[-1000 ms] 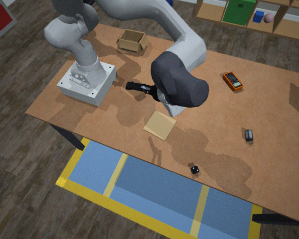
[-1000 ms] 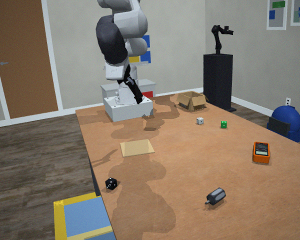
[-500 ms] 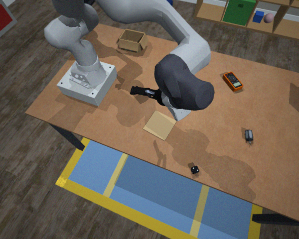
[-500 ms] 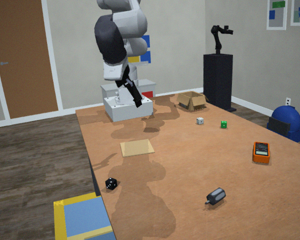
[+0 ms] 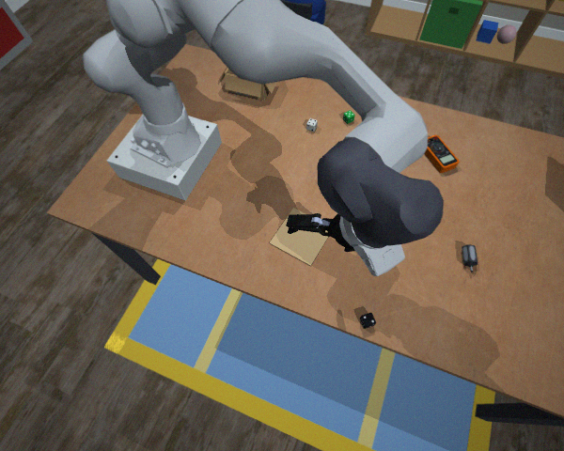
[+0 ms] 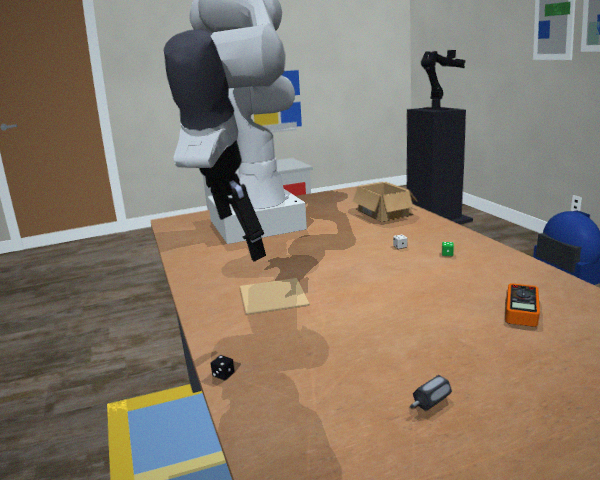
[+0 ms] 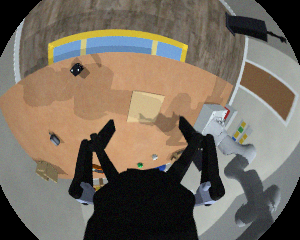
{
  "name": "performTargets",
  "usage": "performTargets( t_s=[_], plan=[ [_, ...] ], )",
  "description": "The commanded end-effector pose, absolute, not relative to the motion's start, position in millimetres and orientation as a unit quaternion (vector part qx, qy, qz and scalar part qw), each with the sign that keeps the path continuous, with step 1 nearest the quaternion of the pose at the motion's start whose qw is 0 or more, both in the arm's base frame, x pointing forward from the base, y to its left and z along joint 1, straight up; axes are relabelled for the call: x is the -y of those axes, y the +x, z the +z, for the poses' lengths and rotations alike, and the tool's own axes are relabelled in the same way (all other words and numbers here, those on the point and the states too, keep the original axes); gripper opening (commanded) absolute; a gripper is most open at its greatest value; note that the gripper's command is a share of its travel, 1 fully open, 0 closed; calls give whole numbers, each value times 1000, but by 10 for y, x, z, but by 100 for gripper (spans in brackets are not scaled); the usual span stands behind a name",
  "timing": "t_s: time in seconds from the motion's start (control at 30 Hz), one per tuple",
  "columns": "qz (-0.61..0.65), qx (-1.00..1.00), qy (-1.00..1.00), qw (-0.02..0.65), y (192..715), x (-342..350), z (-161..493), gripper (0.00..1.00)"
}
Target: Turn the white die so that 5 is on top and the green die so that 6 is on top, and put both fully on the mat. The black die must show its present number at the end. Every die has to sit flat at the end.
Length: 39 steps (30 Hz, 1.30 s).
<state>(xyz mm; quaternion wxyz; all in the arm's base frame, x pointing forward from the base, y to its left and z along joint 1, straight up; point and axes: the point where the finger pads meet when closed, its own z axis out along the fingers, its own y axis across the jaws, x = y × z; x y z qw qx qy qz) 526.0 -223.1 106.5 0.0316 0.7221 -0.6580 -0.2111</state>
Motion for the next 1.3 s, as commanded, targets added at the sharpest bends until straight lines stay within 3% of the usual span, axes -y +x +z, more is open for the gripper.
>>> performTargets(
  t_s=[0.0,0.57,1.27],
  plan=[
    [-146,689,710,26,5814,2593,904,100],
    [2,724,690,0,6977,3404,772,100],
    [4,725,689,0,6994,3415,772,100]
  ],
)
